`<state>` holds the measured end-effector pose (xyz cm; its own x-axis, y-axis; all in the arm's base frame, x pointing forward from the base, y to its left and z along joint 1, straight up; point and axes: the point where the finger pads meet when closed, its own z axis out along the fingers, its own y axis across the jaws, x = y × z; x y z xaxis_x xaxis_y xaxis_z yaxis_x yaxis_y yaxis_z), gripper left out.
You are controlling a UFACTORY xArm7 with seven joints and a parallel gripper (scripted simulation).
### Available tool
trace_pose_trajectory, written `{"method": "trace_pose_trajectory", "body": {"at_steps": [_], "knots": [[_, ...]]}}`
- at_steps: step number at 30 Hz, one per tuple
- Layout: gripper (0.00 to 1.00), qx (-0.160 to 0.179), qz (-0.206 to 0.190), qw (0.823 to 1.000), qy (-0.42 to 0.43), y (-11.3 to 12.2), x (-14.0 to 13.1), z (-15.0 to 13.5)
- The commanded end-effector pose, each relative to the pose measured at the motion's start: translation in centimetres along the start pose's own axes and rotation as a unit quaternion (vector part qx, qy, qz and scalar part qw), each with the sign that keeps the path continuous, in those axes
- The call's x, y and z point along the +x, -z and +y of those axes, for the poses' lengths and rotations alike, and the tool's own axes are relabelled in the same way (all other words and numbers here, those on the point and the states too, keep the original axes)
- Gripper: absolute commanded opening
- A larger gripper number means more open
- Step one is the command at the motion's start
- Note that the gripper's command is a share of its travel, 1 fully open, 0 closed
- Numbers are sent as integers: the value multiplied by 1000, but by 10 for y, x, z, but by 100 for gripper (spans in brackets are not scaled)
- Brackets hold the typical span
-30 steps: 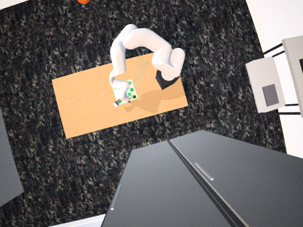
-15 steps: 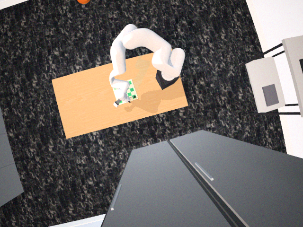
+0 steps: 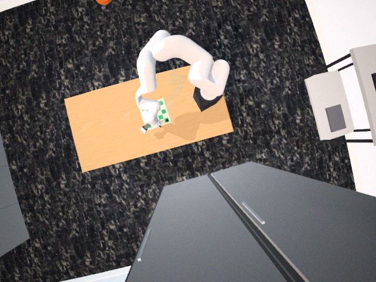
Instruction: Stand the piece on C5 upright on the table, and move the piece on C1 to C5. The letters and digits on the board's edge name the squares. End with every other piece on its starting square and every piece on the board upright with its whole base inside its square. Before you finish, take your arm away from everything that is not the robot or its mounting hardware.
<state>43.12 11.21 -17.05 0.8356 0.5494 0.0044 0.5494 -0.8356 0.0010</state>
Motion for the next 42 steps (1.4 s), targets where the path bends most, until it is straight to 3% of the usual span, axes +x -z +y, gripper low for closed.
{"method": "trace_pose_trajectory", "body": {"at_steps": [1, 22, 26, 31, 33, 38, 42], "knots": [[0, 0, 1, 1000, 0, 1, 1, 0], [0, 0, 1, 1000, 0, 4, 1, 0], [0, 0, 1, 1000, 0, 22, 1, 0], [0, 0, 1, 1000, 0, 59, 1, 0], [0, 0, 1, 1000, 0, 59, 1, 0], [0, 0, 1, 1000, 0, 91, 1, 0], [0, 0, 1, 1000, 0, 100, 1, 0]]}}
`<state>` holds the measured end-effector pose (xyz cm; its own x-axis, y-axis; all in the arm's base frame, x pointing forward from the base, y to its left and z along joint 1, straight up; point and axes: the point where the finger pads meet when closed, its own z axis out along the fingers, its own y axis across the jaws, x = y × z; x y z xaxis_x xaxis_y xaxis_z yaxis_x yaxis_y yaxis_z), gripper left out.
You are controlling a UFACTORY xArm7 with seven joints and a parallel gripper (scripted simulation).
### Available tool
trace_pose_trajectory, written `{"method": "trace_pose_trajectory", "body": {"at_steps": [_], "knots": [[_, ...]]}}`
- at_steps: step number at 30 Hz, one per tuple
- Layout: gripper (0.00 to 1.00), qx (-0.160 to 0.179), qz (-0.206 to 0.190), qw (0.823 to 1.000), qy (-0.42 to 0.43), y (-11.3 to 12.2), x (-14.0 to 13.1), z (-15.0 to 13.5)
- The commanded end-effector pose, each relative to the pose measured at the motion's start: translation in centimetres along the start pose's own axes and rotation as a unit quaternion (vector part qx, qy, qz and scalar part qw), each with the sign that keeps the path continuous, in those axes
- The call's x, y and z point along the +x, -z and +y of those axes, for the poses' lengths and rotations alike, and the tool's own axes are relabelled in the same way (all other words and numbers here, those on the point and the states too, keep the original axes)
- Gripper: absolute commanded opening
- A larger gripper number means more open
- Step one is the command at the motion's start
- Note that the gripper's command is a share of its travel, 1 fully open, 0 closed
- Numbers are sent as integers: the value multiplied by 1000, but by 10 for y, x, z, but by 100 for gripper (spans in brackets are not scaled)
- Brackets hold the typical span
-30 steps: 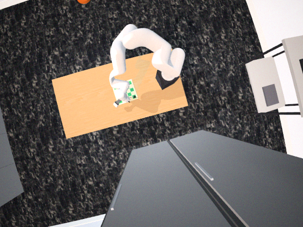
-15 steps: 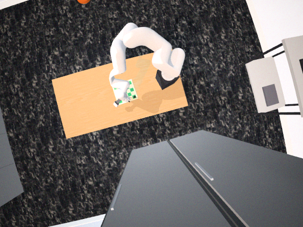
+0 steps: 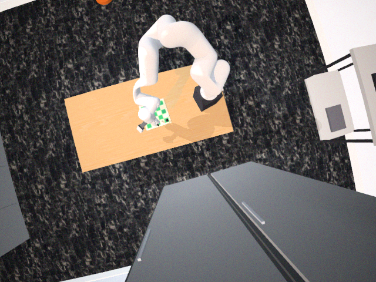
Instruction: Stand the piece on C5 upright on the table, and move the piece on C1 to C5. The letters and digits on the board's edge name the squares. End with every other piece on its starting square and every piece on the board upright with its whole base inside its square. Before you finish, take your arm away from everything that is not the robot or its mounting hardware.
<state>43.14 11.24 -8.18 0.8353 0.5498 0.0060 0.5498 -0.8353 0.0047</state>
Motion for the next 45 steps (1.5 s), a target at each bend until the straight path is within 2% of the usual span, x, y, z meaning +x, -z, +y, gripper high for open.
{"method": "trace_pose_trajectory", "body": {"at_steps": [1, 12, 14, 17, 18, 19, 20, 21, 22, 23, 25, 28, 45], "knots": [[0, 1, 0, 1000, 0, 12, 0, 0], [0, 1, 0, 1000, 3, 12, -1, 3], [0, 1, 0, 1000, 19, 12, -6, 18], [0, 1, 0, 998, 69, 12, -26, 62], [0, 1, 0, 998, 69, 12, -26, 62], [0, 1, 0, 996, 89, 12, -35, 78], [0, 1, 0, 996, 89, 12, -35, 78], [0, 1, 0, 994, 107, 12, -45, 94], [0, 1, 0, 994, 107, 12, -45, 94], [0, 1, 0, 992, 124, 12, -54, 108], [0, 1, 0, 992, 124, 12, -54, 108], [0, 1, 1, 988, 154, 12, -71, 131], [0, 1, 1, 988, 157, 11, -73, 134]]}}
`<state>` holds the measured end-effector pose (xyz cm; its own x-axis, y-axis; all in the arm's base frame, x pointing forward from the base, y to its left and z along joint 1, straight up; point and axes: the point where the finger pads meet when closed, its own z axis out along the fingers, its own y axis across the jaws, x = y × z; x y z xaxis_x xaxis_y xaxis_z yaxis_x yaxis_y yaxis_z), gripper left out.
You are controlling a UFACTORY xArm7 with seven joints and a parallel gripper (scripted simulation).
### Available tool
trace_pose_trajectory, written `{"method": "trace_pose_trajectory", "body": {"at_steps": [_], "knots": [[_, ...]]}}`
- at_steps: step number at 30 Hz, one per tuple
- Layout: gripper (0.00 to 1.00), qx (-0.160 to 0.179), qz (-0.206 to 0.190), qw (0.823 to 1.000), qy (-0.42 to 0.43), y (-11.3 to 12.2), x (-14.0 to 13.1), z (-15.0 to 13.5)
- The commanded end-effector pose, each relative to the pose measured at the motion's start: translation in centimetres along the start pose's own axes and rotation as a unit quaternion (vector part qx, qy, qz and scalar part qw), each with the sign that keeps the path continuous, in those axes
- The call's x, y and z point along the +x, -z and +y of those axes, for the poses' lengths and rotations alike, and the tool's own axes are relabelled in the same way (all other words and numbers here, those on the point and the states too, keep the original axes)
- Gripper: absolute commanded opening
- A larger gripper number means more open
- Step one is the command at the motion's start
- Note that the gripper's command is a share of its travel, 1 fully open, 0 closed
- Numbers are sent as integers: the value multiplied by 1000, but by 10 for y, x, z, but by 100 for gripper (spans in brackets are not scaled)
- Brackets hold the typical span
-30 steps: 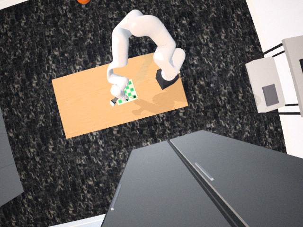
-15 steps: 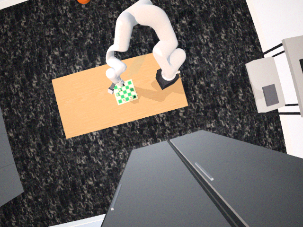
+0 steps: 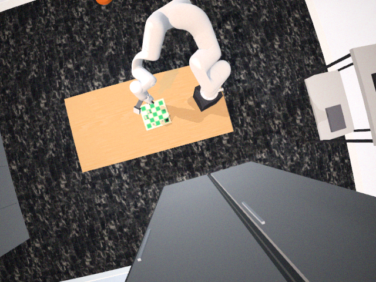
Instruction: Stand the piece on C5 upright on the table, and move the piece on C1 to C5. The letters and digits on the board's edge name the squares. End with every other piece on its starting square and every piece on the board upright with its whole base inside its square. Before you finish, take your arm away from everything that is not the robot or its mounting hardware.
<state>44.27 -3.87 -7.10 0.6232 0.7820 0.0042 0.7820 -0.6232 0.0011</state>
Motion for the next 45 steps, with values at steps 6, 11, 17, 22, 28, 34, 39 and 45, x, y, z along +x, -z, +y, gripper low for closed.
{"method": "trace_pose_trajectory", "body": {"at_steps": [6, 11, 17, 22, 28, 34, 39, 45], "knots": [[0, -1, 1, 1000, 0, -11, 1, 2], [0, -1, 1, 1000, 0, -31, 1, 2], [0, -1, 1, 1000, 0, -52, 1, 2], [0, -1, 1, 1000, 0, -75, 1, 2], [0, -1, 1, 1000, 0, -91, 1, 2], [0, -1, 1, 1000, 0, -94, 1, 2], [0, -1, 1, 1000, 0, -94, 1, 2], [0, -1, 1, 1000, 0, -94, 1, 2]]}}
